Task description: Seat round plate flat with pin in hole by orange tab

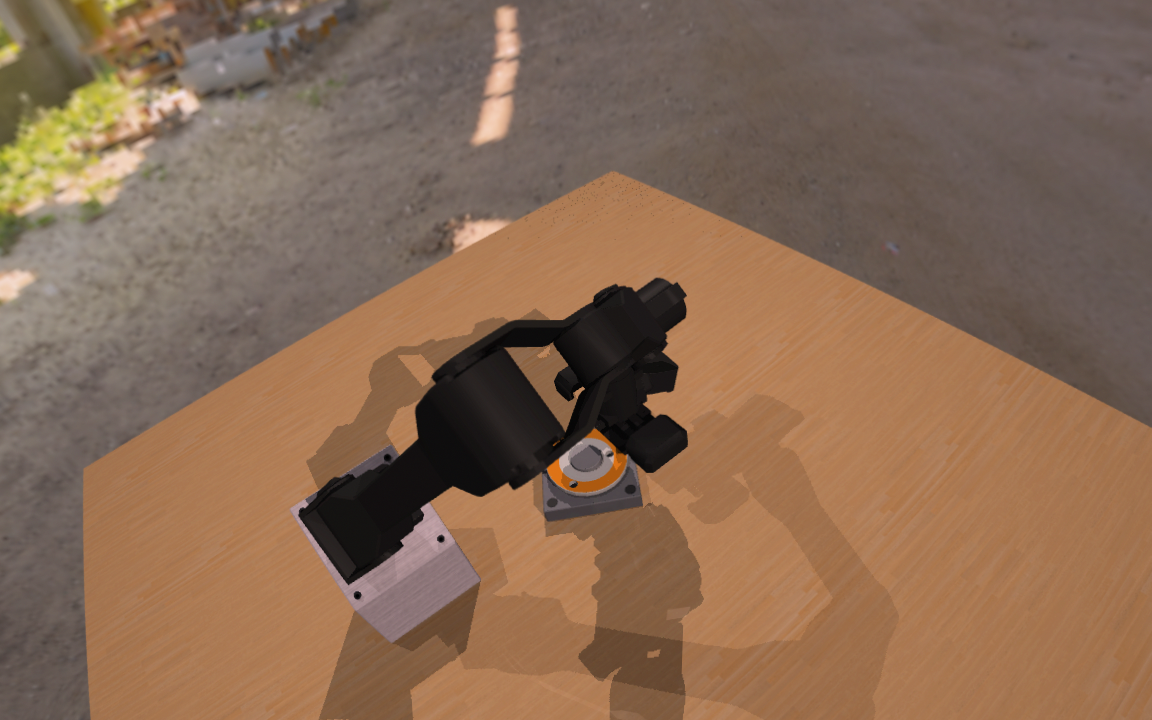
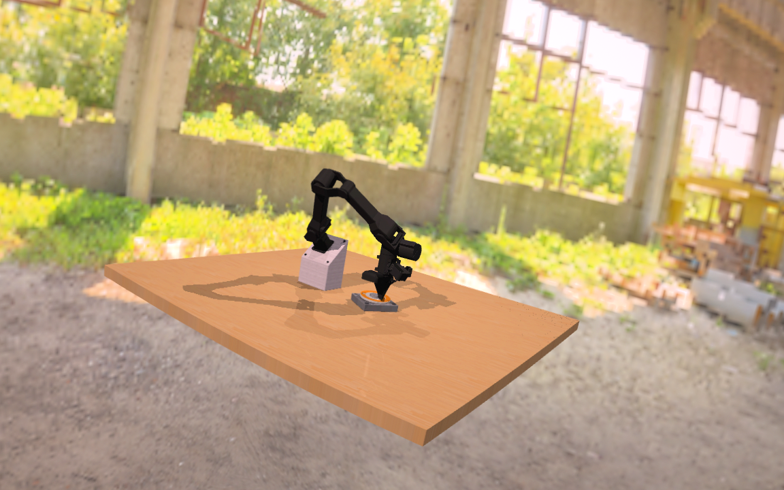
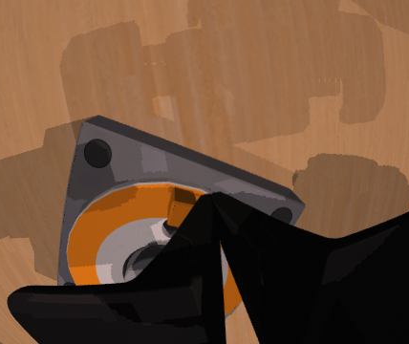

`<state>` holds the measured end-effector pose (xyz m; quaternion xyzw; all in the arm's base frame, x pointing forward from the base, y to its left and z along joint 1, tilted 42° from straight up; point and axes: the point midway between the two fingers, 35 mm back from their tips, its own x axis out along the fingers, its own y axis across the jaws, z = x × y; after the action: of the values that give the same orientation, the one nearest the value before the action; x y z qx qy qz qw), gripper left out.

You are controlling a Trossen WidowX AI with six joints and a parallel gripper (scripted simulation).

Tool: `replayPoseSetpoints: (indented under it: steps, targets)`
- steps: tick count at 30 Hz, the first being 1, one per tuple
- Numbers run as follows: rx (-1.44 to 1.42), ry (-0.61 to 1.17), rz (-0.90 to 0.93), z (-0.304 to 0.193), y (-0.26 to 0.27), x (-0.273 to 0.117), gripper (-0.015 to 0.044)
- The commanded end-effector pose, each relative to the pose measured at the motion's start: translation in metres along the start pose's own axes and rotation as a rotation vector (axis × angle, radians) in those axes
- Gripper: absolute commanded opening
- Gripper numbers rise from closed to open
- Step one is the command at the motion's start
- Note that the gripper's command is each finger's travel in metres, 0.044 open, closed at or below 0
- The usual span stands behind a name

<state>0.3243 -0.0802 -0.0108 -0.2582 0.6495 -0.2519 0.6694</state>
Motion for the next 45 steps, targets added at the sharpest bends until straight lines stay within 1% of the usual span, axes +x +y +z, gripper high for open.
replayPoseSetpoints:
  steps: [1, 45]
  targets:
    - [0.000, 0.003, 0.003, 0.002, 0.007, 0.001, 0.0000]
    - [0.000, 0.002, 0.004, 0.007, 0.044, 0.001, 0.0000]
